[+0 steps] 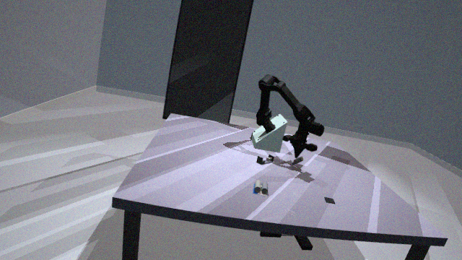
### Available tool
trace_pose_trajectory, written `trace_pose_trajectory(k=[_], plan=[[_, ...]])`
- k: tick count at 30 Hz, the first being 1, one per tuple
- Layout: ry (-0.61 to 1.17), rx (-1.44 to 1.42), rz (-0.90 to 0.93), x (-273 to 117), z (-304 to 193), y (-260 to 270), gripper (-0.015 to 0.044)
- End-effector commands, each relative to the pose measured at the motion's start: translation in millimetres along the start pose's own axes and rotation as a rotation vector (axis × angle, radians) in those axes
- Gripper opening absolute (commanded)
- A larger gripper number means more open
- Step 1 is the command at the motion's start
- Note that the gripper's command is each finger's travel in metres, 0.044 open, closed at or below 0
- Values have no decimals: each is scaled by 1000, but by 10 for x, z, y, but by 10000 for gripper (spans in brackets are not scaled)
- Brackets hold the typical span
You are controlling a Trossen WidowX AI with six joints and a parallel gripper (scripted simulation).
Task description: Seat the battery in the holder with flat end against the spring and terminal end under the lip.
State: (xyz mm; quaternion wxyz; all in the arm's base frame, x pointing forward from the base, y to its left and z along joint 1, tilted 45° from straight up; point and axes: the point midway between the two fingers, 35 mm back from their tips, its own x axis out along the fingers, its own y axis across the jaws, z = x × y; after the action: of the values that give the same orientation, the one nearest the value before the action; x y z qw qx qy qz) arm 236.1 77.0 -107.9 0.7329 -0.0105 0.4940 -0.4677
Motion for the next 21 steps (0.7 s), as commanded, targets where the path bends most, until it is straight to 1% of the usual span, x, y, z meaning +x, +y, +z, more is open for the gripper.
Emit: trace_pose_trajectory(k=[1,5,7,13,15,21], plan=[[-2,-5,-2,5,-1,63,0],[-2,-5,-2,6,-2,74,0],[0,-1,1,-57,-2,67,0],[2,-5,1,-649,-6,95,0],[1,-6,0,-784,-9,83,0],[1,-6,0,-801,-9,81,0]])
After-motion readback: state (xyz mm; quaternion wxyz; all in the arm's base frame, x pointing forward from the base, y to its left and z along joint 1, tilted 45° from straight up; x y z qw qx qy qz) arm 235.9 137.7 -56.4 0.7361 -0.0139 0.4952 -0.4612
